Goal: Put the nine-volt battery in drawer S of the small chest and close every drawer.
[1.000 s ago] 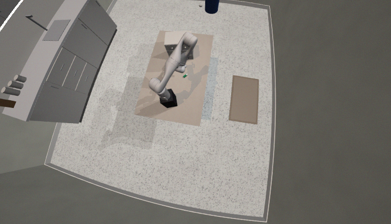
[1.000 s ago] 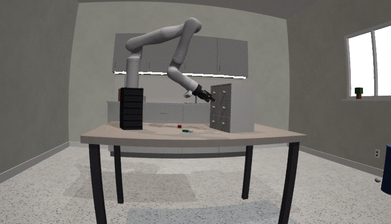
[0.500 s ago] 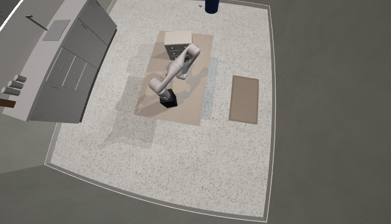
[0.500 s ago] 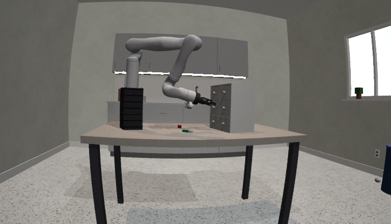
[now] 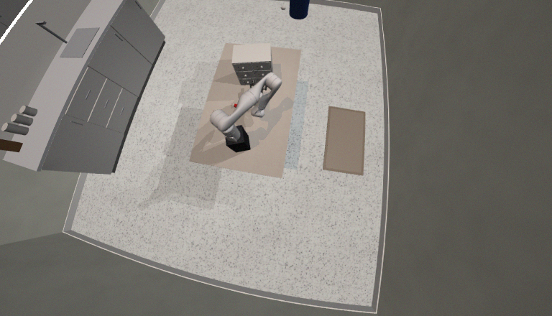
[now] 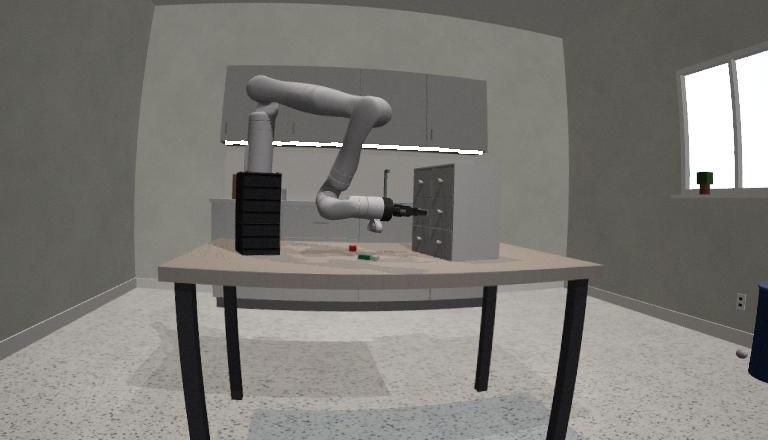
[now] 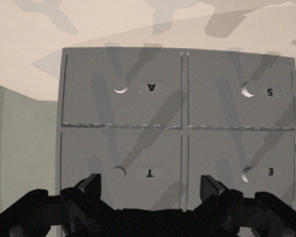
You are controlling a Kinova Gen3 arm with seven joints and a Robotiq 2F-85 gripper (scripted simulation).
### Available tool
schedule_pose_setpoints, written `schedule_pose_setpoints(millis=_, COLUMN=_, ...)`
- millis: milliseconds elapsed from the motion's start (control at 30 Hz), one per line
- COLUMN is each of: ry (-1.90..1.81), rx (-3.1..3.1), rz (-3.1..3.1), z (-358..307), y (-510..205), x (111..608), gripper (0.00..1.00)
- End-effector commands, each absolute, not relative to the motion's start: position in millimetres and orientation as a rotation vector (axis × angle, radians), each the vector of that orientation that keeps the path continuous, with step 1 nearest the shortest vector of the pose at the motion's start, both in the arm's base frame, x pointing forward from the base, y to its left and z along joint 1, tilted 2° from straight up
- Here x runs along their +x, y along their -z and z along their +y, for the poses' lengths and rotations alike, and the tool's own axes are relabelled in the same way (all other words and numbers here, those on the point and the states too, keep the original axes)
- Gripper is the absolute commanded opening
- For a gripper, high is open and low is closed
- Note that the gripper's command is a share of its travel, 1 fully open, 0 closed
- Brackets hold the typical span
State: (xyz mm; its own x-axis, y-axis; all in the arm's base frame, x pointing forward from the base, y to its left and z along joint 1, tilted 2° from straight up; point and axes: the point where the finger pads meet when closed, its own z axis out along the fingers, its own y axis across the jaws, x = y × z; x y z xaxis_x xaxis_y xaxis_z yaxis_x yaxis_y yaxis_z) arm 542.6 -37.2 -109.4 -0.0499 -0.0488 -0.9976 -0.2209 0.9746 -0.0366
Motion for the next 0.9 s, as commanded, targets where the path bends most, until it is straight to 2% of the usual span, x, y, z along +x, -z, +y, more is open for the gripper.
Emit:
schedule_pose_setpoints(millis=0, ry=-0.145, rx=-0.204, rz=1.608, z=-36, y=117, x=541, gripper=1.0)
schedule_pose_setpoints(millis=867, ry=-0.15, rx=-0.198, rz=1.555, z=-35, y=127, x=542, gripper=1.0)
